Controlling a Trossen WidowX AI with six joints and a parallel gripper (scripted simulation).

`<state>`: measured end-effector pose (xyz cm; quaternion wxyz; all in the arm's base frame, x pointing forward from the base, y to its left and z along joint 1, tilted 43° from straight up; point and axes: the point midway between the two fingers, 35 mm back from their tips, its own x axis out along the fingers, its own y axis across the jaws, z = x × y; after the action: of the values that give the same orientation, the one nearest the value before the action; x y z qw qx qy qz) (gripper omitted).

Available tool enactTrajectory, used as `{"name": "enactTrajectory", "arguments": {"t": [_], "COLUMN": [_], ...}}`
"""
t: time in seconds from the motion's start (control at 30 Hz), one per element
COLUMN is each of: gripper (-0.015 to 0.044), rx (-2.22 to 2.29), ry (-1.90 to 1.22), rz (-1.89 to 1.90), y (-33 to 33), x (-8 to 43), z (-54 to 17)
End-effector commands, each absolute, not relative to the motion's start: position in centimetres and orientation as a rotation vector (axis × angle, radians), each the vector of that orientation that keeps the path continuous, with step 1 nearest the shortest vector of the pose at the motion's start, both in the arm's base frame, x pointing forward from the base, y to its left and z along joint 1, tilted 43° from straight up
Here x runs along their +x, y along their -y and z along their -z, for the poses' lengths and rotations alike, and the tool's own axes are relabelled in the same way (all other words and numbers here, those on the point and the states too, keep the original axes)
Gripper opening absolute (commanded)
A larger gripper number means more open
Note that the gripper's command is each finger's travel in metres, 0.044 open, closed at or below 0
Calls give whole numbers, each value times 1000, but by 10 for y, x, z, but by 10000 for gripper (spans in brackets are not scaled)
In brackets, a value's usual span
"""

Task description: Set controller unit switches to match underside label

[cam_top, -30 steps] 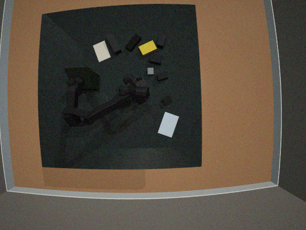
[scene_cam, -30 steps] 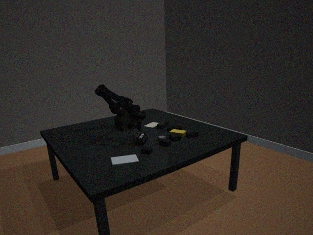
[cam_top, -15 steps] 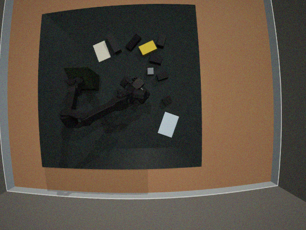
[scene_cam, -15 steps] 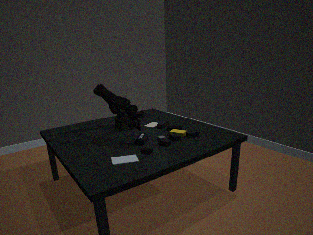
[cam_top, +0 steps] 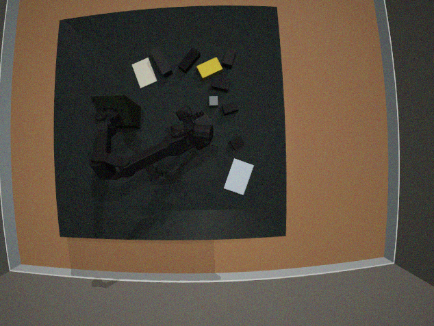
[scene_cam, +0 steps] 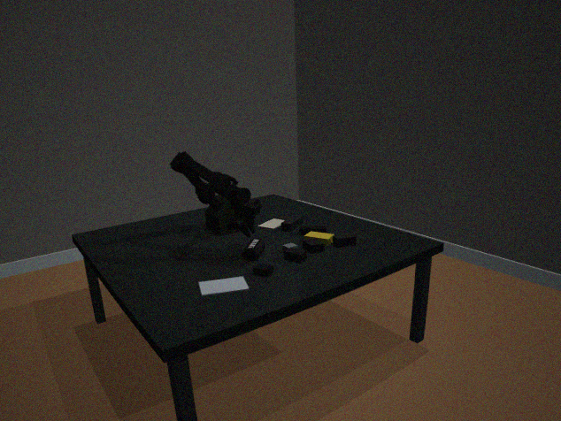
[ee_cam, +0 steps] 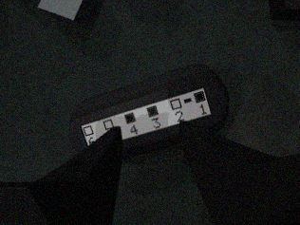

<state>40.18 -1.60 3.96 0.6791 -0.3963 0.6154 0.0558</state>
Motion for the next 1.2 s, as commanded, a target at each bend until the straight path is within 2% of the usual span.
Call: {"name": "enactTrajectory", "arguments": {"t": [0.0, 0.23, 0.4, 1.17], "gripper": [262, 440, 440, 440], "rx": [-668, -274, -48, -30], "ry": [-1403, -1281, -1114, -1104], "rz": [162, 684, 971, 990], "y": [20, 26, 29, 40], "x": [411, 430, 440, 443], "z": [-40, -47, -52, -41]}}
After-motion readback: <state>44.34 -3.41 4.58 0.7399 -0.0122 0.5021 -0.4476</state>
